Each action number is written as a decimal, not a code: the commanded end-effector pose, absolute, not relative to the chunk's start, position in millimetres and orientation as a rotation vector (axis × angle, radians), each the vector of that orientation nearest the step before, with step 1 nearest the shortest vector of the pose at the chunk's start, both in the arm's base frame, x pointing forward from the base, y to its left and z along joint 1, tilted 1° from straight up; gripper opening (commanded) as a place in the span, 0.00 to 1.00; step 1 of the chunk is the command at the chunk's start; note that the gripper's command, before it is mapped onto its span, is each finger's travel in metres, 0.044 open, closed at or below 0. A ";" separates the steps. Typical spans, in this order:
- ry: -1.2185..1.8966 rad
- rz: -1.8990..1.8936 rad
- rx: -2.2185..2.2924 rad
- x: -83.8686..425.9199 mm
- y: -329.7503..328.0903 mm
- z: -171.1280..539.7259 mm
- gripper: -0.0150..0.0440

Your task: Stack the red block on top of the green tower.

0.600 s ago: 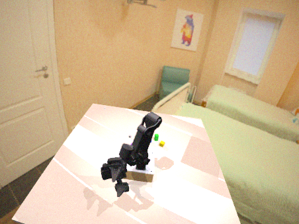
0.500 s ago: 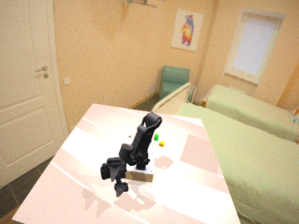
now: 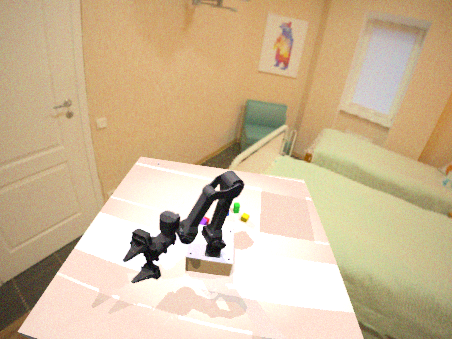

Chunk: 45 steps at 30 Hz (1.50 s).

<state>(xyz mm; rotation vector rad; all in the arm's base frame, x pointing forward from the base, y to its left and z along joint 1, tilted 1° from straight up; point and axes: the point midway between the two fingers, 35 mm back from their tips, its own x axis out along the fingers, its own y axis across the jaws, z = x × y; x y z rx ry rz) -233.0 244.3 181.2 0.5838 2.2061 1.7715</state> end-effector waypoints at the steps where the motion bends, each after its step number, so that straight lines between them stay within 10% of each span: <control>1: 2.098 1.698 0.630 -213.1 272.8 171.0 1.00; 23: 1.547 1.120 0.739 -14.5 367.4 106.8 1.00; 45: 1.305 0.457 0.554 186.0 291.8 44.9 1.00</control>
